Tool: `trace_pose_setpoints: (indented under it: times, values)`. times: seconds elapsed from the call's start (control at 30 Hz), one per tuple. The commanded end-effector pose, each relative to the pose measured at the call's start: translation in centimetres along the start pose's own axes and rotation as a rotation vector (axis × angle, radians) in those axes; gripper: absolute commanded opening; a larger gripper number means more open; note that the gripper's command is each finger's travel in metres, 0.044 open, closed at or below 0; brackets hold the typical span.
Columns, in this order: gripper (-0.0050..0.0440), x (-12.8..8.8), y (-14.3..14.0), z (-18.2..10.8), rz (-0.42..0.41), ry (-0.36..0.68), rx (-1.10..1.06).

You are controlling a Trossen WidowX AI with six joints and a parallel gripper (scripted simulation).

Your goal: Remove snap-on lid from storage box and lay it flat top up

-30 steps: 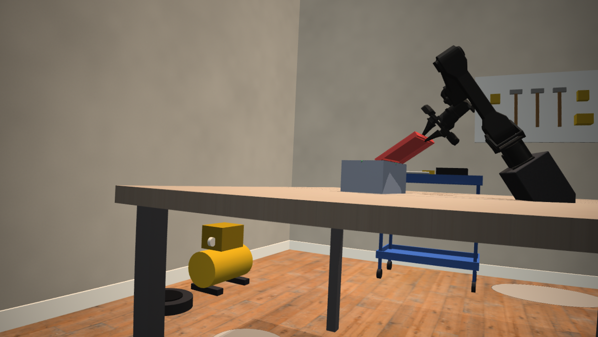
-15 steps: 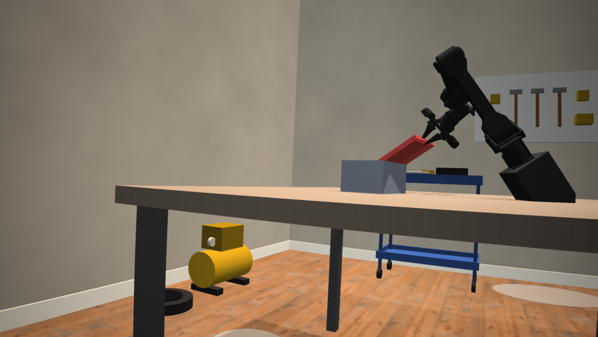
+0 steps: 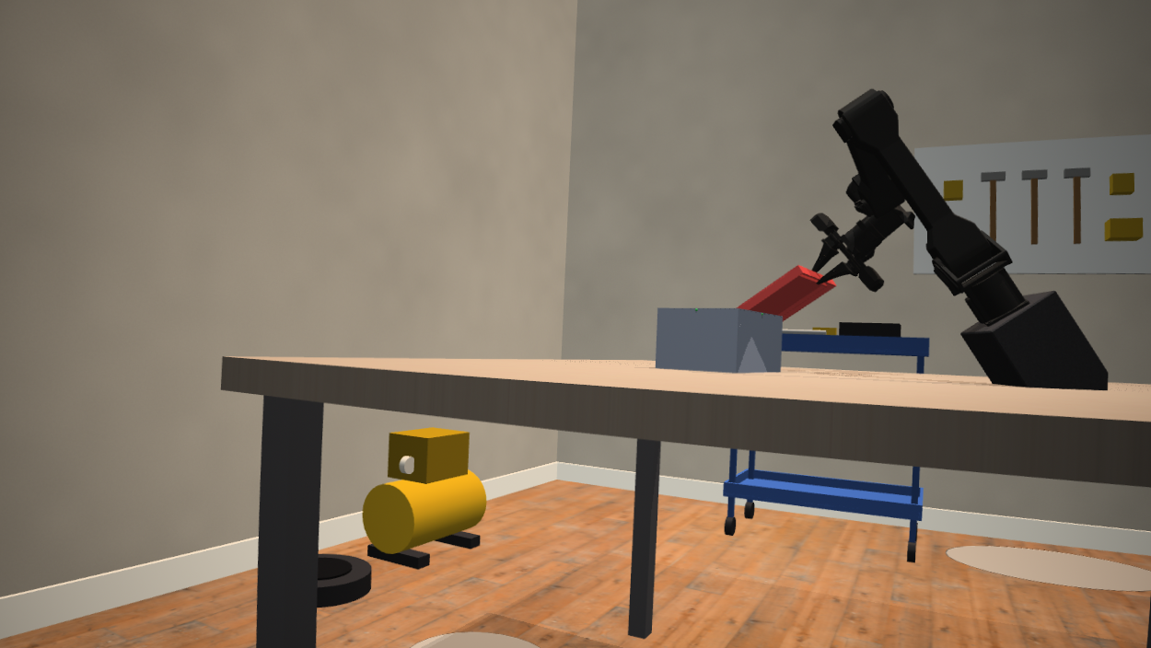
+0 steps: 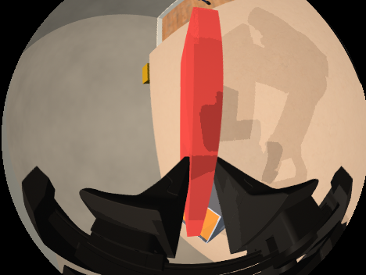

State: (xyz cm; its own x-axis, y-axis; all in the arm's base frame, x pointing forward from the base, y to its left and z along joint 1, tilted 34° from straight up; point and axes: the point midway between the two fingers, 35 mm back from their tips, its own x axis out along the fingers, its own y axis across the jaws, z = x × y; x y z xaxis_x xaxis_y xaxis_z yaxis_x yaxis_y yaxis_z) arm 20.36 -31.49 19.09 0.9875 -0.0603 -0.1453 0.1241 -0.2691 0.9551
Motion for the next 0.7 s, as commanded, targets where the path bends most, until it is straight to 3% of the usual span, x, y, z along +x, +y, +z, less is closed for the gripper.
trace_pose_setpoints:
  times: [0.0, 0.67]
  values:
    - [-0.005, 0.3, -0.5, 0.0, -0.001, -0.003, 0.008]
    - [-0.005, 1.3, -1.8, 0.0, -0.001, -0.003, 0.008]
